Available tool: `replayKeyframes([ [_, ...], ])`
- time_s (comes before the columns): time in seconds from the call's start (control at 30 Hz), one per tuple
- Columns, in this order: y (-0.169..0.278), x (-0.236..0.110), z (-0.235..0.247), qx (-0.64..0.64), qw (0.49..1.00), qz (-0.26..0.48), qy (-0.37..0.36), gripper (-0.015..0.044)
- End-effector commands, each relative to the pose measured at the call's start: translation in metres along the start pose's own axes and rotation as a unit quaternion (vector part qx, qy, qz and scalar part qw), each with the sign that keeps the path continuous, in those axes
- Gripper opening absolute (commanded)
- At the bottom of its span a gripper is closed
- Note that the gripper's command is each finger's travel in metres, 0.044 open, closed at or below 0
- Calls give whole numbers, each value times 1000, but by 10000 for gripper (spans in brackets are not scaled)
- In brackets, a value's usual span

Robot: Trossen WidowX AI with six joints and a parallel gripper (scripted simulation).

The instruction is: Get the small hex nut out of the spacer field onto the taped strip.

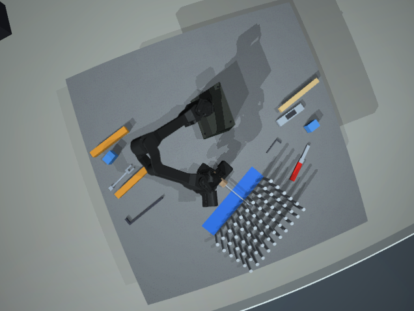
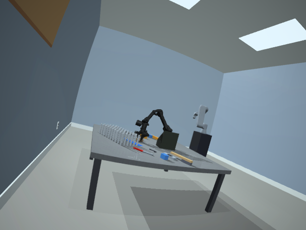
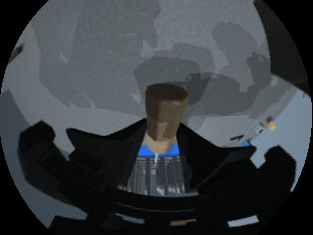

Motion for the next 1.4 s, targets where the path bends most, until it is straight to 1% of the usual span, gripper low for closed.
replayKeyframes([
  [0.0, -3, -1, 0, -1, 1000, 2, 1, 0],
  [1.37, -29, -8, 2, -2, 1000, 1, 1, 0],
])
Point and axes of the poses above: the point midway between the two fingers, 35 mm back from their tips, its own x axis out along the fingers, its own z axis across the jaws, y = z × x, the point moved 10 cm from there along -x, back along the fingers, and after that the axes turned 5 degrees about x, right-handed, at the moved point
